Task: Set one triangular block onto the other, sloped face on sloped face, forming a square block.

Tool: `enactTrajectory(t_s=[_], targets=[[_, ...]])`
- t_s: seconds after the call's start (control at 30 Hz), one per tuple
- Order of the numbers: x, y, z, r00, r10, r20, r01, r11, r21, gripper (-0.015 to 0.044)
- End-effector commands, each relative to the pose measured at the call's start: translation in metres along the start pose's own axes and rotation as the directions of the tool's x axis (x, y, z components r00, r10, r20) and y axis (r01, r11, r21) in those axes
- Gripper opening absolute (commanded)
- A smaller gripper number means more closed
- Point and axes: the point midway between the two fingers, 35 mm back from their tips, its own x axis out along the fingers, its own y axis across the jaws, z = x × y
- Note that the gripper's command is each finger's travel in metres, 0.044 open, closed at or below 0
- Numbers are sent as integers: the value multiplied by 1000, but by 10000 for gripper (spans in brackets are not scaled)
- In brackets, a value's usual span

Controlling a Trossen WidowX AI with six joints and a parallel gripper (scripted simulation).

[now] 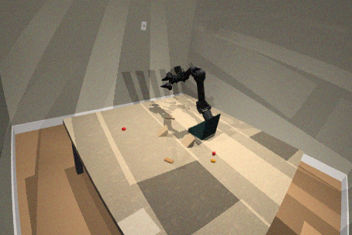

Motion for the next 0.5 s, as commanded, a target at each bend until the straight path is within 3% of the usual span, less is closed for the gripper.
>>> enactTrajectory(t_s=[0.0,0.17,0.47], targets=[[1,1,0,1000,1,-1,-1,1000,7,426],[23,22,-14,998,53,-28,-45,971,233,440],[82,133,-33,924,351,-153,-156,710,686,440]])
